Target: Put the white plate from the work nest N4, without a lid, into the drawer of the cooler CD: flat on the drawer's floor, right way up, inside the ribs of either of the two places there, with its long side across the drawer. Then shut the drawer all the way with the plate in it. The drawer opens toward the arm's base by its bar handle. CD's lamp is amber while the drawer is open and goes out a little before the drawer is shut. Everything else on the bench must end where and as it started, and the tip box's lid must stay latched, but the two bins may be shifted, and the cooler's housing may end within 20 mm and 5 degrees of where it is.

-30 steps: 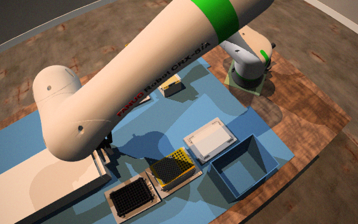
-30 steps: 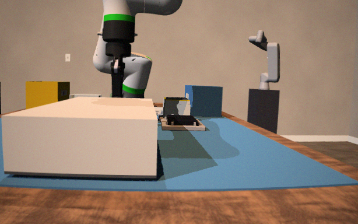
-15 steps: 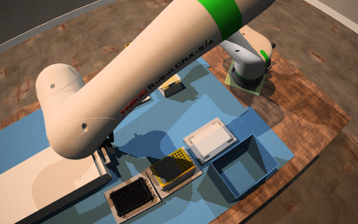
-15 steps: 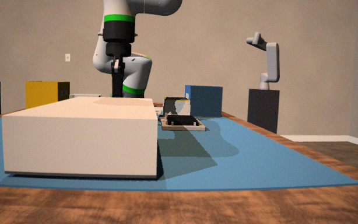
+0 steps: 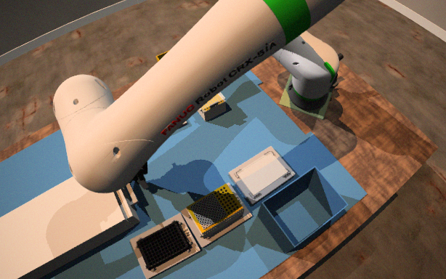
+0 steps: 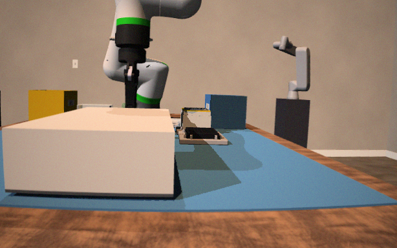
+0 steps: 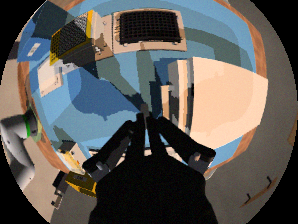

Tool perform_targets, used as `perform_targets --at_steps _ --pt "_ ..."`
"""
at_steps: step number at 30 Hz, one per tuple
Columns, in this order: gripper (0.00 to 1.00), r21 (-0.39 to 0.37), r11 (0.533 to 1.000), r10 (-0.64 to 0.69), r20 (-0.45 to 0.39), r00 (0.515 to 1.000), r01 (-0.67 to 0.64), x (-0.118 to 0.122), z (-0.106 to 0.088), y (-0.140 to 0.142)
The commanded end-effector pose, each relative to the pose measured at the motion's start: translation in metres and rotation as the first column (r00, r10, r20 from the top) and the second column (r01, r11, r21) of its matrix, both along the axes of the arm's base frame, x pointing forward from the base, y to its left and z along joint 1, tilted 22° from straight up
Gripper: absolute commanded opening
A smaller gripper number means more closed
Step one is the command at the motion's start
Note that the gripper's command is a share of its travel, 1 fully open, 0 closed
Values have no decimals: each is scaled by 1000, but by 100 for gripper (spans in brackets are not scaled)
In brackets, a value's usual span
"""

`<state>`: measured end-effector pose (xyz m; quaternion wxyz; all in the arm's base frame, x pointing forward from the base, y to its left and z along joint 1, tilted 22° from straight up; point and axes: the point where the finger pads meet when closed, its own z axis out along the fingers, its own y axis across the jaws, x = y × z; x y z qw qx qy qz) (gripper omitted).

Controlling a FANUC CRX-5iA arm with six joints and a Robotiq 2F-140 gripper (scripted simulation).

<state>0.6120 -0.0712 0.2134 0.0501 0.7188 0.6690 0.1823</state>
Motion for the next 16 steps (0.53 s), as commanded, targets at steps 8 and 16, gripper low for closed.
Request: perform_targets --at_steps 8,16 --pt "0 0 1000 0 1 1000 0 -11 -4 1" --pt "0 0 1000 0 1 1000 0 -22 -7 2"
